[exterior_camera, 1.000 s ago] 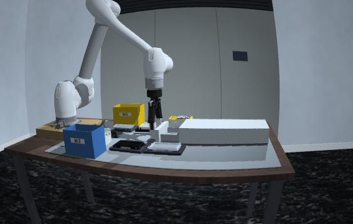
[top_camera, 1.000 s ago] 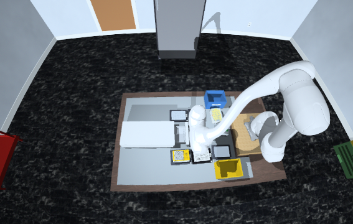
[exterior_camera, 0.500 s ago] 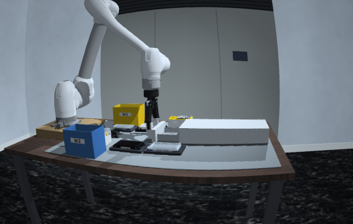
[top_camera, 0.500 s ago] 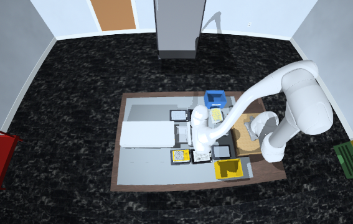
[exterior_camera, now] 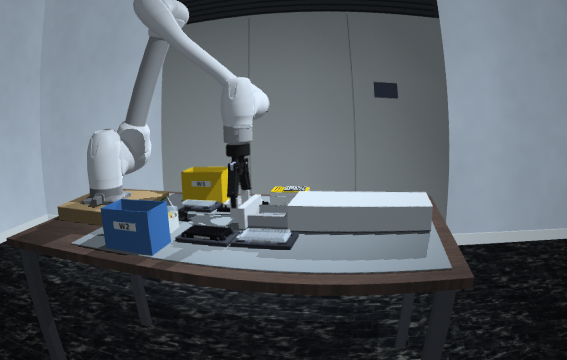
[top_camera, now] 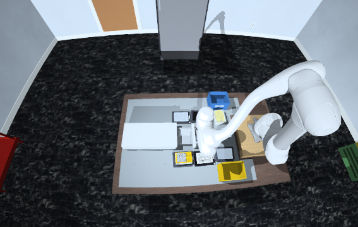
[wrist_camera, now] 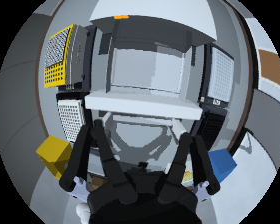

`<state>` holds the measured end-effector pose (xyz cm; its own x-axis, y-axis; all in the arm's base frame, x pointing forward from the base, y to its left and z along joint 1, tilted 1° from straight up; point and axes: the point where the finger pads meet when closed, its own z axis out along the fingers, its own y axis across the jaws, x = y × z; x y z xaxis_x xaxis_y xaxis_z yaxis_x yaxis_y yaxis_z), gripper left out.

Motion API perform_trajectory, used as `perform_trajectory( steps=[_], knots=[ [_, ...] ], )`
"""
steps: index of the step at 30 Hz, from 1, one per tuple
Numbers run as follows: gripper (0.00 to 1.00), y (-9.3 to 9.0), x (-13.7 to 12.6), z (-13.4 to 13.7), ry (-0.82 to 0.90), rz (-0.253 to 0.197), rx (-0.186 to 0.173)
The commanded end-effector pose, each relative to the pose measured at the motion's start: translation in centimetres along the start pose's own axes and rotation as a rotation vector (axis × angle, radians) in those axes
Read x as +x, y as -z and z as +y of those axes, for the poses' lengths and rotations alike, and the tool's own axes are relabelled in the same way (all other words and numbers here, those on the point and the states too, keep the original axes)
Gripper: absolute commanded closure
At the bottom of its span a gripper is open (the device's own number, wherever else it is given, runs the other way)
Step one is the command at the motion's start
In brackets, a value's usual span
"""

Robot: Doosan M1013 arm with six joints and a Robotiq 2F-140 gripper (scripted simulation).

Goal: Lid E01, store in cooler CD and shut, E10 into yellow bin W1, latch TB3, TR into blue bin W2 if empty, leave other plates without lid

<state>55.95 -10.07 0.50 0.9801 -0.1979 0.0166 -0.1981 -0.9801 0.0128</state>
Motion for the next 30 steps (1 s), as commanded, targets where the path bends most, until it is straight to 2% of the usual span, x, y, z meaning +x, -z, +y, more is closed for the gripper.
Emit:
perform_trajectory(
  steps=[1,30],
  knots=[
    [1.00,0.0,-0.4,0.0,0.000,0.000,0.000],
    [1.00,0.0,-3.5,0.0,0.000,0.000,0.000]
  ],
)
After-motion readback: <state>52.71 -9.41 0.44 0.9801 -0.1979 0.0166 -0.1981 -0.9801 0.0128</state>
